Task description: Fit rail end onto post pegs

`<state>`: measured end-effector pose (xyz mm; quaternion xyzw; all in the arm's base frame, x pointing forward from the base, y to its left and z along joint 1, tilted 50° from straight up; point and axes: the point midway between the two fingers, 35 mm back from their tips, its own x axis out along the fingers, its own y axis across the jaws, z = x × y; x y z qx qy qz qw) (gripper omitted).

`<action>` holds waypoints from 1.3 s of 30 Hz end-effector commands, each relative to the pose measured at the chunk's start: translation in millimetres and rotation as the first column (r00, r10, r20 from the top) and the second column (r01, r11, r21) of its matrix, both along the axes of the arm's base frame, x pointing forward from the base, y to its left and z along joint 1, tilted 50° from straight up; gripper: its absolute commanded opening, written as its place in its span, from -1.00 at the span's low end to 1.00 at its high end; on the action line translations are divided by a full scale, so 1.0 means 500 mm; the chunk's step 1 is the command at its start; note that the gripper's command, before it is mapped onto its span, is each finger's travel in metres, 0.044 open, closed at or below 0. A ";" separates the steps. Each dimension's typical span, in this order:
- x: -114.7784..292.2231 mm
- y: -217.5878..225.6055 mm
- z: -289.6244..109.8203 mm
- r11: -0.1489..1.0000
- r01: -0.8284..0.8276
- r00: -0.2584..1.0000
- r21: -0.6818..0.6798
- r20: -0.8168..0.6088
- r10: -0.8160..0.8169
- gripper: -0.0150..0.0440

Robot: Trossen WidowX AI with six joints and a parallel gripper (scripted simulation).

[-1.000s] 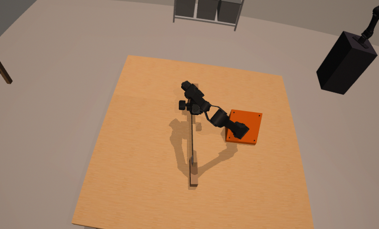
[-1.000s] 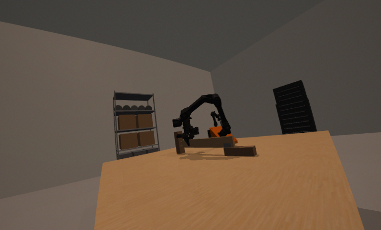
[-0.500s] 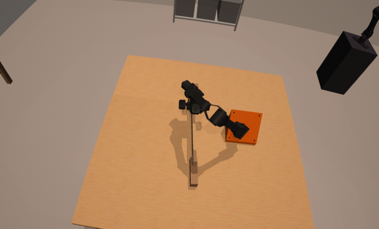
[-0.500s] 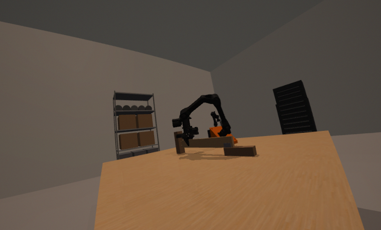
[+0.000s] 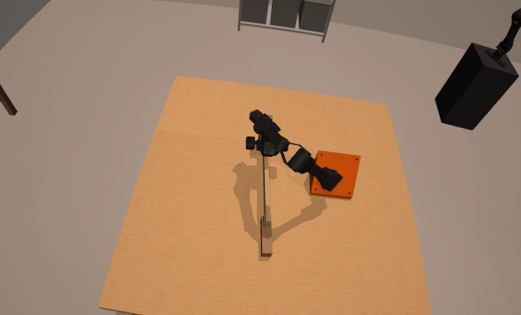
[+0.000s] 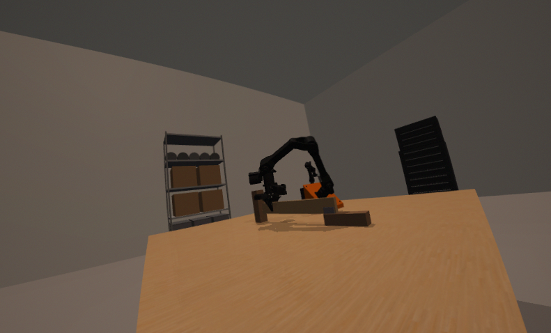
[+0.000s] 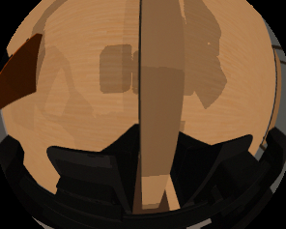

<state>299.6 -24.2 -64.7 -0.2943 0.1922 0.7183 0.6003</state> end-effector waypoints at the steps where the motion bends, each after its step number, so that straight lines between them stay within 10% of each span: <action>1: 0.006 -0.008 0.000 1.000 0.005 1.000 -0.003 0.009 -0.005 -0.49; 39: 0.010 -0.021 -0.015 1.000 0.005 1.000 -0.004 0.010 -0.005 -0.49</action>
